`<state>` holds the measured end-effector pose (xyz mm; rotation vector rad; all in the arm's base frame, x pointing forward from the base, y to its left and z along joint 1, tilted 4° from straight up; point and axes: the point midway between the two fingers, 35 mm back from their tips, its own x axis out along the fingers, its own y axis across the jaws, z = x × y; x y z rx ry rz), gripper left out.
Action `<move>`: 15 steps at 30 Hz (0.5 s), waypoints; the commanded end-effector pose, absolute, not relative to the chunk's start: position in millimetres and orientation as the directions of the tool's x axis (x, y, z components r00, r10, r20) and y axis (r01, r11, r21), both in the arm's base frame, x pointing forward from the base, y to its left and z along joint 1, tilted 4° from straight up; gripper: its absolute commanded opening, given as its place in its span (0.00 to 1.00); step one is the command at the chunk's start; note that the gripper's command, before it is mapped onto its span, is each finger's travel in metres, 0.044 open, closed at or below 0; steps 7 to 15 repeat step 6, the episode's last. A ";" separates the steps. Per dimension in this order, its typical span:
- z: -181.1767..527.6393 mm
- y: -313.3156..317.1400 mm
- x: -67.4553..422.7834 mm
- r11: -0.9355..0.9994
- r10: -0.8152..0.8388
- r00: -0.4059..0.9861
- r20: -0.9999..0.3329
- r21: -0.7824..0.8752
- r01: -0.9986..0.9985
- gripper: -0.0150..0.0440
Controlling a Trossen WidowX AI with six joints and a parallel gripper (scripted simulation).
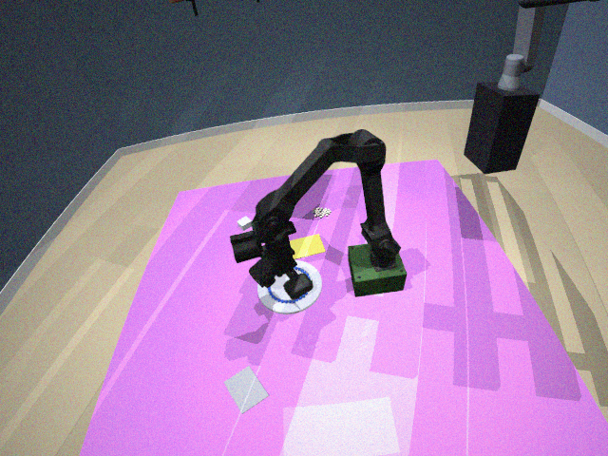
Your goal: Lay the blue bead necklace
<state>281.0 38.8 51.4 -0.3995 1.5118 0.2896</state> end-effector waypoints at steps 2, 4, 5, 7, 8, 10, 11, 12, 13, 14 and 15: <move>68.8 39.9 276.5 0.903 -0.062 0.041 -0.997 -0.074 -0.424 1.00; 68.8 39.9 276.5 0.903 -0.062 0.041 -0.997 -0.074 -0.424 1.00; 68.8 39.9 276.5 0.903 -0.062 0.041 -0.997 -0.074 -0.424 1.00; 68.8 39.9 276.5 0.903 -0.062 0.041 -0.997 -0.074 -0.424 1.00; 68.8 39.9 276.5 0.903 -0.062 0.041 -0.997 -0.074 -0.424 1.00; 68.8 39.9 276.5 0.903 -0.062 0.041 -0.997 -0.074 -0.424 1.00; 68.8 39.9 276.5 0.903 -0.062 0.041 -0.997 -0.074 -0.424 1.00; 68.8 39.9 276.5 0.903 -0.062 0.041 -0.997 -0.074 -0.424 1.00; 68.8 39.9 276.5 0.903 -0.062 0.041 -0.997 -0.074 -0.424 1.00; 68.8 39.9 276.5 0.903 -0.062 0.041 -0.997 -0.074 -0.424 1.00; 68.8 39.9 276.5 0.903 -0.062 0.041 -0.997 -0.074 -0.424 1.00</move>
